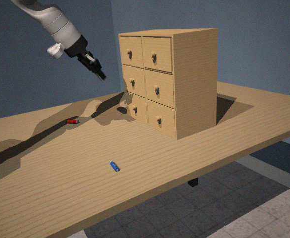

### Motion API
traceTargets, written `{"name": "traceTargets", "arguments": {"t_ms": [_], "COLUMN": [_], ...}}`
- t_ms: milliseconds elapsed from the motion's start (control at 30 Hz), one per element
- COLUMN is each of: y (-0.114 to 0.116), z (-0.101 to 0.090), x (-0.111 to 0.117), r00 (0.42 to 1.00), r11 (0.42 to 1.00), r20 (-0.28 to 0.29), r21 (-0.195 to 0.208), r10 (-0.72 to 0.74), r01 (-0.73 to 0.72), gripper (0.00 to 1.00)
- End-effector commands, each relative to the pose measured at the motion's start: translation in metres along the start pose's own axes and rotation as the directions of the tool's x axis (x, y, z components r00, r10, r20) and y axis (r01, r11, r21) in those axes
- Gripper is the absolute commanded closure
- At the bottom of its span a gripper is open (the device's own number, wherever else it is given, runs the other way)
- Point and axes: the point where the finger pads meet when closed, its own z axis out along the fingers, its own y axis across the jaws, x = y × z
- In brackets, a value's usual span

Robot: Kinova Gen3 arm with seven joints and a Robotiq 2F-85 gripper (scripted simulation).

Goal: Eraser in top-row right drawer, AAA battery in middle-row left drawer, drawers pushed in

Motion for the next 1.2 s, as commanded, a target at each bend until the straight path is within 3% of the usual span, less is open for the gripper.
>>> {"name": "traceTargets", "arguments": {"t_ms": [0, 1100, 1133, 1167], "y": [0.0011, 0.0020, 0.0020, 0.0020], "z": [0.0022, 0.0065, 0.0065, 0.0065], "x": [0.0026, 0.0016, 0.0016, 0.0016], "r00": [1.000, 1.000, 1.000, 1.000], "r11": [1.000, 1.000, 1.000, 1.000], "r20": [-0.001, 0.023, 0.023, 0.023], "r21": [0.000, -0.002, -0.002, -0.002], "r10": [-0.005, -0.003, -0.003, -0.003], "r01": [0.005, 0.003, 0.003, 0.003], "gripper": [1.00, 1.00, 0.67, 0.67]}}
